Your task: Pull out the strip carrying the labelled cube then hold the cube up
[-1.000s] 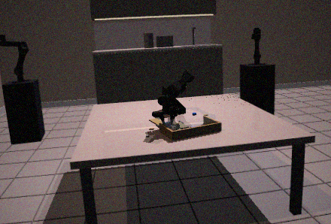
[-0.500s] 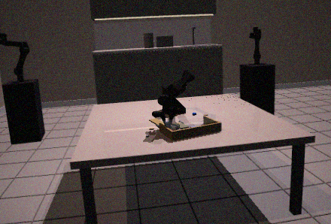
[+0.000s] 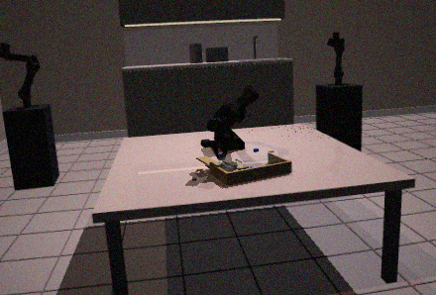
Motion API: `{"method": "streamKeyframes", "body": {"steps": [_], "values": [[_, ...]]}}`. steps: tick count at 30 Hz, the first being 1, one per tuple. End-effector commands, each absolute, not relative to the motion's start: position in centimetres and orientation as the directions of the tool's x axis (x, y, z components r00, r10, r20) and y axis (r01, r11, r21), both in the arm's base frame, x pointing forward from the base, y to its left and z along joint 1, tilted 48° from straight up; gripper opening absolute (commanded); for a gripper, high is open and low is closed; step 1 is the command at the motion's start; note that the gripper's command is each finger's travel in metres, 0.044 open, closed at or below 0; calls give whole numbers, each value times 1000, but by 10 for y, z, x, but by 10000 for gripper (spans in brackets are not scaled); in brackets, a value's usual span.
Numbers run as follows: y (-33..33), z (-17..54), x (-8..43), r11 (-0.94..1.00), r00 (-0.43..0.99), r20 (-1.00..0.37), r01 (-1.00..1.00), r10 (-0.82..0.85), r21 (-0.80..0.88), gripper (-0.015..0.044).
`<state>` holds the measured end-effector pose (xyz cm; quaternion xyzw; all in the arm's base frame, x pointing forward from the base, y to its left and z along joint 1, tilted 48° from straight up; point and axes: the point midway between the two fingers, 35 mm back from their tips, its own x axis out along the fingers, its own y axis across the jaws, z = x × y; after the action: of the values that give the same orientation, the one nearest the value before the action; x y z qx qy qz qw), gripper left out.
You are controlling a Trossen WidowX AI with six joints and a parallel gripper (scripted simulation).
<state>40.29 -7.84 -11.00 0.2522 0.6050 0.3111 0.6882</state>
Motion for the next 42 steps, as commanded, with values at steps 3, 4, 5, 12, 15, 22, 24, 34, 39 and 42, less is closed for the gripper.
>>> {"method": "streamKeyframes", "body": {"steps": [3, 4, 5, 12, 15, 22, 24, 34, 39, 42], "values": [[-84, -97, 384, 680, 82, -675, -126, 733, 723, 0], [-84, -95, 382, 679, 83, -674, -126, 734, 724, 0], [-85, -95, 380, 678, 83, -674, -126, 734, 724, 0], [-83, -92, 370, 678, 83, -674, -124, 734, 724, 0], [-81, -91, 362, 679, 82, -674, -123, 734, 724, 0], [-76, -87, 341, 679, 81, -674, -122, 734, 724, 0], [-74, -86, 335, 678, 81, -674, -122, 734, 724, 0], [-64, -81, 304, 678, 80, -673, -122, 735, 725, 0], [-59, -79, 290, 677, 80, -673, -121, 735, 726, 0], [-63, -75, 289, 678, 80, -673, -121, 735, 725, 0]]}}
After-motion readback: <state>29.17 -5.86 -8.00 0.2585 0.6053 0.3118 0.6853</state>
